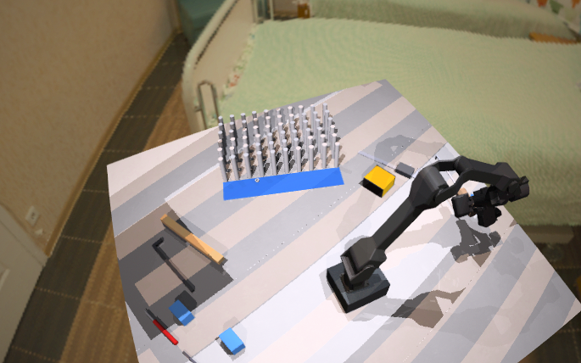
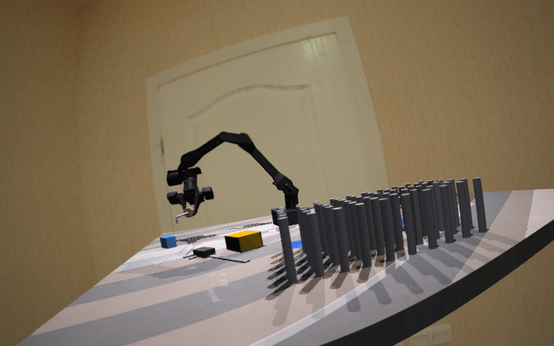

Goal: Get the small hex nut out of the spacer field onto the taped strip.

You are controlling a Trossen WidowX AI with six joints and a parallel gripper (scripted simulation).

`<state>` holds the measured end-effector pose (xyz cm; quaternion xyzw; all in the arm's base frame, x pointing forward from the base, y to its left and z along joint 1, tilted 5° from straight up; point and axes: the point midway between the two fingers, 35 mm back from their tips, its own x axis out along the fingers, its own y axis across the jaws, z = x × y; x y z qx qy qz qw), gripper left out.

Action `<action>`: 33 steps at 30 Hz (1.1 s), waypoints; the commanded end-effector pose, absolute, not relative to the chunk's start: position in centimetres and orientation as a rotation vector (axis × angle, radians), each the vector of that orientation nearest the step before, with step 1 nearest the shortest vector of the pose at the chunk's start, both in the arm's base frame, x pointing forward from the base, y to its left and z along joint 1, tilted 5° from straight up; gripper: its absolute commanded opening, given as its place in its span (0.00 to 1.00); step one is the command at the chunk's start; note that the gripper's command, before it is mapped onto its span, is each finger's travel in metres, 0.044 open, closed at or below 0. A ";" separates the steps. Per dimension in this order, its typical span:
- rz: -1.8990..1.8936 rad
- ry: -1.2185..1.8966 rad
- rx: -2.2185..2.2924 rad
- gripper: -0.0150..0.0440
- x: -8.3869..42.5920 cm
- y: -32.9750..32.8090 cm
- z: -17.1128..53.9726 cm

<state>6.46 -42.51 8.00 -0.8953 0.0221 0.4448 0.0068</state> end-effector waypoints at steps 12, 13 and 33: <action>1.375 0.070 -2.798 0.25 6.7 -42.5 6.4; 1.375 0.070 -2.798 0.25 6.7 -42.5 6.3; 1.374 0.070 -2.798 0.25 6.8 -42.4 4.3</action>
